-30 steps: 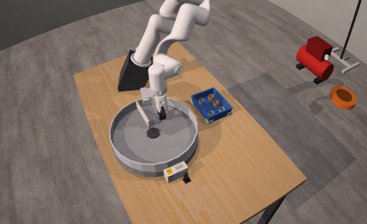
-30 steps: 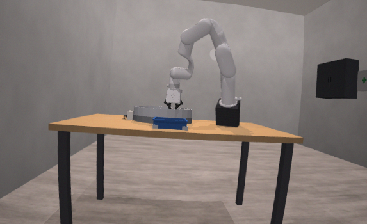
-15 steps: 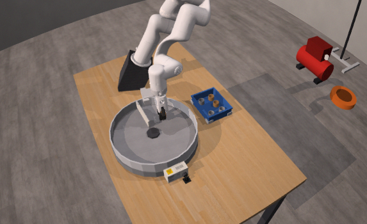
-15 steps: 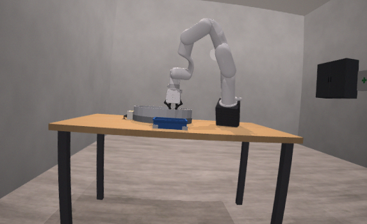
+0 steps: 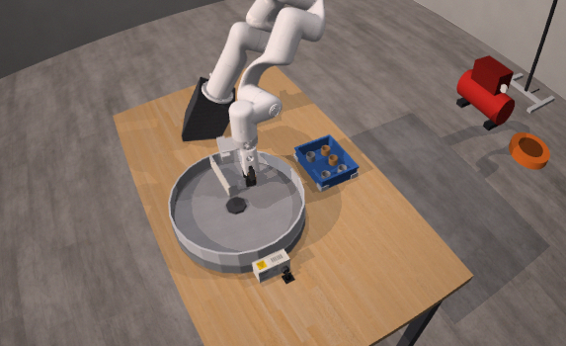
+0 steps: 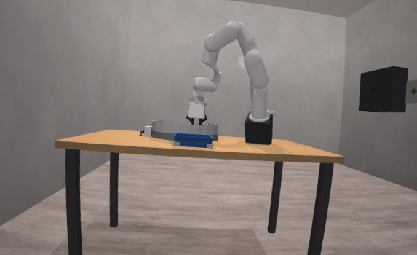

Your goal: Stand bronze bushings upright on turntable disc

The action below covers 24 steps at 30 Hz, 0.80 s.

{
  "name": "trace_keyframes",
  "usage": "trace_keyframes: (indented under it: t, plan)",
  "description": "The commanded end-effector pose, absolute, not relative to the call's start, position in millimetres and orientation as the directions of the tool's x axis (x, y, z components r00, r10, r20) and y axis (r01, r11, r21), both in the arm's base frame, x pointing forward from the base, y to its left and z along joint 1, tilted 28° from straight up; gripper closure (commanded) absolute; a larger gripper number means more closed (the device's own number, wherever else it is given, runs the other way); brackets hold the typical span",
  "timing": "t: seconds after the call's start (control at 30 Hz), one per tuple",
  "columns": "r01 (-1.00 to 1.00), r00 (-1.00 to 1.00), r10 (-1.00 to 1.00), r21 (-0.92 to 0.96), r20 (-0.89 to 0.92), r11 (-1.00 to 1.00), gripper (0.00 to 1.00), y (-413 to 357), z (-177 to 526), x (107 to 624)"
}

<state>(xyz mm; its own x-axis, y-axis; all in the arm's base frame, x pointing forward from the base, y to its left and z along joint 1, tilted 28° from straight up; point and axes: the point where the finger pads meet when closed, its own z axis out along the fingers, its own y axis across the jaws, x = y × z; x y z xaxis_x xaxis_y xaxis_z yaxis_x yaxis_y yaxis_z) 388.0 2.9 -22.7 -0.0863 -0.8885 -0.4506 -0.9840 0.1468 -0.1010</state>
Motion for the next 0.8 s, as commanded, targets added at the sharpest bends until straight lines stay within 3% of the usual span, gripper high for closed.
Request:
trace_keyframes:
  t: [0.0, 0.4, 0.43, 0.77]
  plan:
    - [-0.984, -0.086, -0.889, -0.103, -0.450, 0.148, 1.00, 2.5, -22.3, 389.0]
    - [-0.984, -0.086, -0.889, -0.103, -0.450, 0.148, 1.00, 2.5, -22.3, 389.0]
    - [-0.984, -0.086, -0.889, -0.103, -0.450, 0.148, 0.58, 2.5, -22.3, 389.0]
    - [-0.984, -0.086, -0.889, -0.103, -0.450, 0.148, 0.58, 2.5, -22.3, 389.0]
